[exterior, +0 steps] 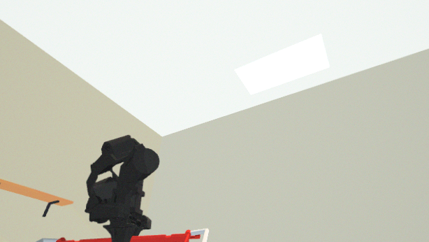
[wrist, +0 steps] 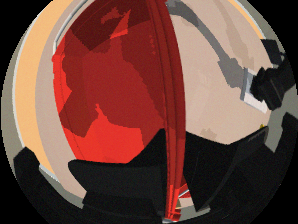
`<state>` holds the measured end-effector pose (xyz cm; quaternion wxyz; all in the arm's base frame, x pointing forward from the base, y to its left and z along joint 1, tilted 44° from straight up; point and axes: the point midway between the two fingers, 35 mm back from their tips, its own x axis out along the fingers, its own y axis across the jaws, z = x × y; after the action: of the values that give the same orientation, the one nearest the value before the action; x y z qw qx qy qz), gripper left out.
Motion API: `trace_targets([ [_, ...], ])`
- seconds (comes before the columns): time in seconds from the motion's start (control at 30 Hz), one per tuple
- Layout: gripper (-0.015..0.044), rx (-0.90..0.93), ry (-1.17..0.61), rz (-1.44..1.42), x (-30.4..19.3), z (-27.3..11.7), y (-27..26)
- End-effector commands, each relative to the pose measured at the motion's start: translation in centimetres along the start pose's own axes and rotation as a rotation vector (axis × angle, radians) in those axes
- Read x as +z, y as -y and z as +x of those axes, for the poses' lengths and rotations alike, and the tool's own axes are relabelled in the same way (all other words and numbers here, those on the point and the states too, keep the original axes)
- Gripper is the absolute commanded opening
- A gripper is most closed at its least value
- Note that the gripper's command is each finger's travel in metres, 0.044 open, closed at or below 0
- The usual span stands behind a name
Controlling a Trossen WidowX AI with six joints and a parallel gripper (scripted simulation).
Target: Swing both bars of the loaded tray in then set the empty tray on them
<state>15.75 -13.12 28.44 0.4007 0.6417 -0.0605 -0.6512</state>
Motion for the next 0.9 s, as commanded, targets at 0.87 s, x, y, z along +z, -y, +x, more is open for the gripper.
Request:
trace_targets([
  [0.87, 0.0, -0.04, -0.055, -0.246, -11.3, -0.4, 2.0],
])
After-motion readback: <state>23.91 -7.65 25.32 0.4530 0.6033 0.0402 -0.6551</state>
